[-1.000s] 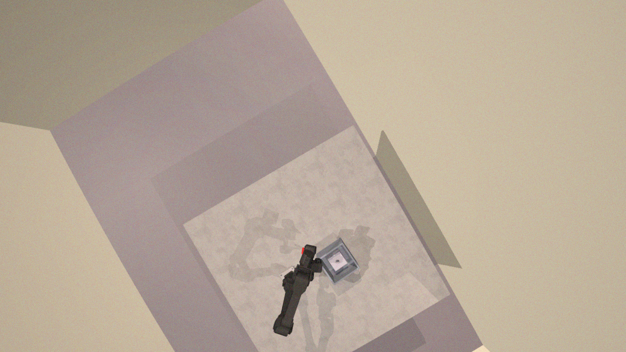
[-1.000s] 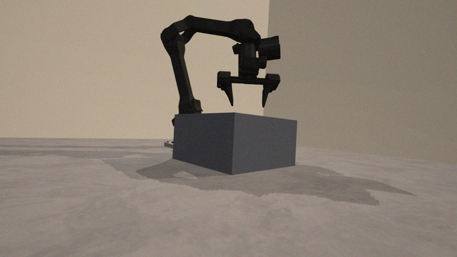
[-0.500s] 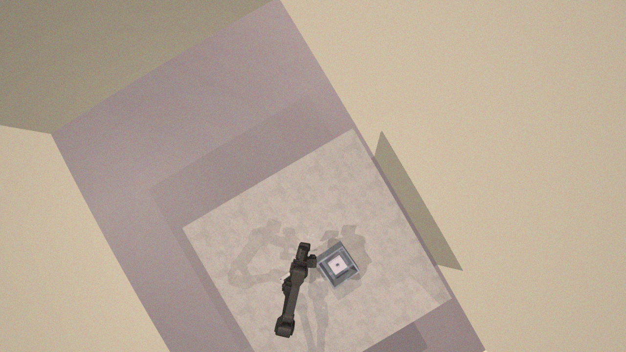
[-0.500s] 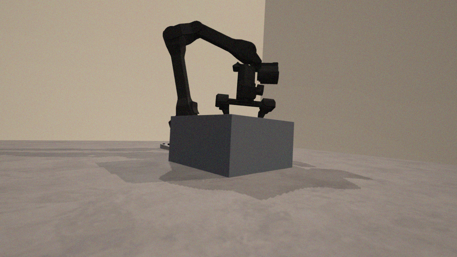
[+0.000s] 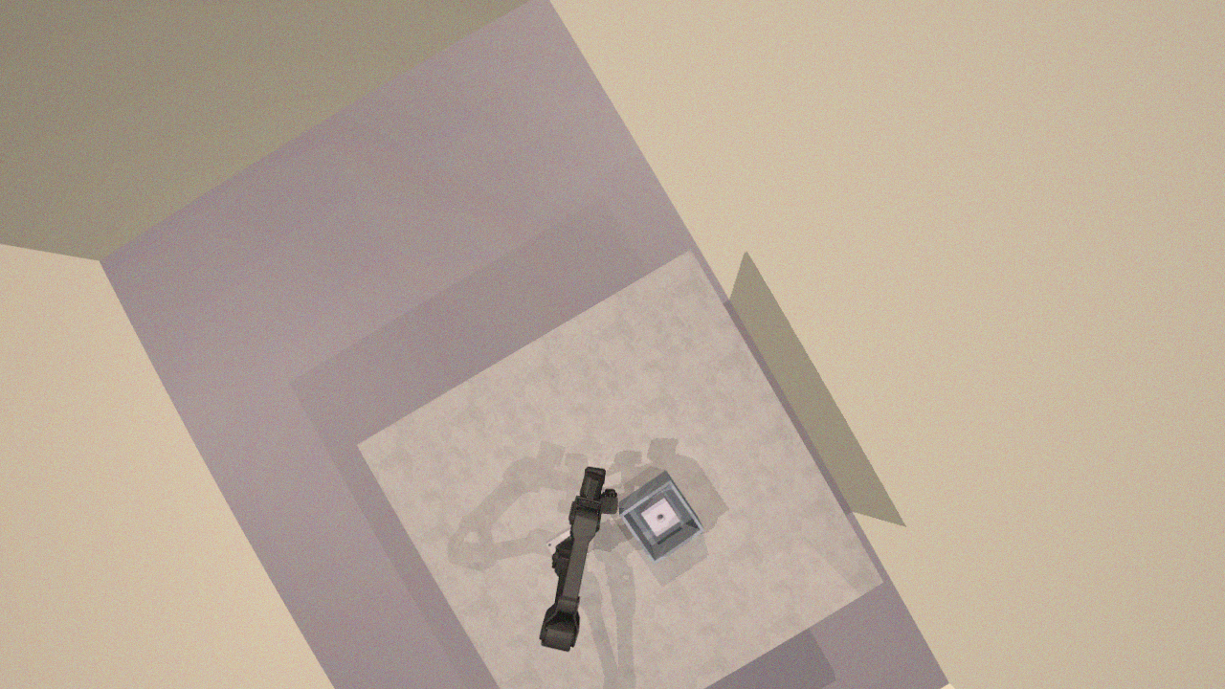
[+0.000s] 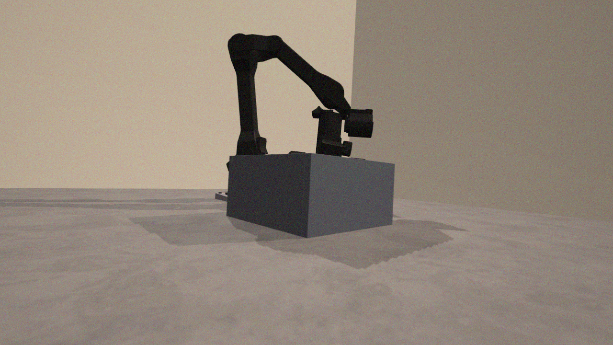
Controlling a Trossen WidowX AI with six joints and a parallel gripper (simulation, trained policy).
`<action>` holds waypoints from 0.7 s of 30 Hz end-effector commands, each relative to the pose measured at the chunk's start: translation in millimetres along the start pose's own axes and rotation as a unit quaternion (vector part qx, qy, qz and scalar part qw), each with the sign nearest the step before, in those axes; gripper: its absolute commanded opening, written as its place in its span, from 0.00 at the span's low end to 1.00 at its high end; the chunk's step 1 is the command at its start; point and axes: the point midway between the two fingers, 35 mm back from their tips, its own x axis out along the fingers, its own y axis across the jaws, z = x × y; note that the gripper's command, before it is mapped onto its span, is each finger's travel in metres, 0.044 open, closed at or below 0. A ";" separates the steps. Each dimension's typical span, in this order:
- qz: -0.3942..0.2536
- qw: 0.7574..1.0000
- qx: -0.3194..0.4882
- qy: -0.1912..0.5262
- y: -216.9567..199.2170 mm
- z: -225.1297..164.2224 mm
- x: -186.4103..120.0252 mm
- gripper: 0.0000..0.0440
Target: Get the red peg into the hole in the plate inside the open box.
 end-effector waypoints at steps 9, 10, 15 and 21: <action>-0.034 0.999 0.006 0.023 -9.6 -5.5 15.0 0.13; -0.038 0.999 0.007 0.023 -10.4 -5.4 15.4 0.08; -0.032 0.999 0.003 -0.002 -9.1 8.8 2.3 0.00; -0.023 0.999 0.004 -0.031 -11.4 26.7 -21.7 0.00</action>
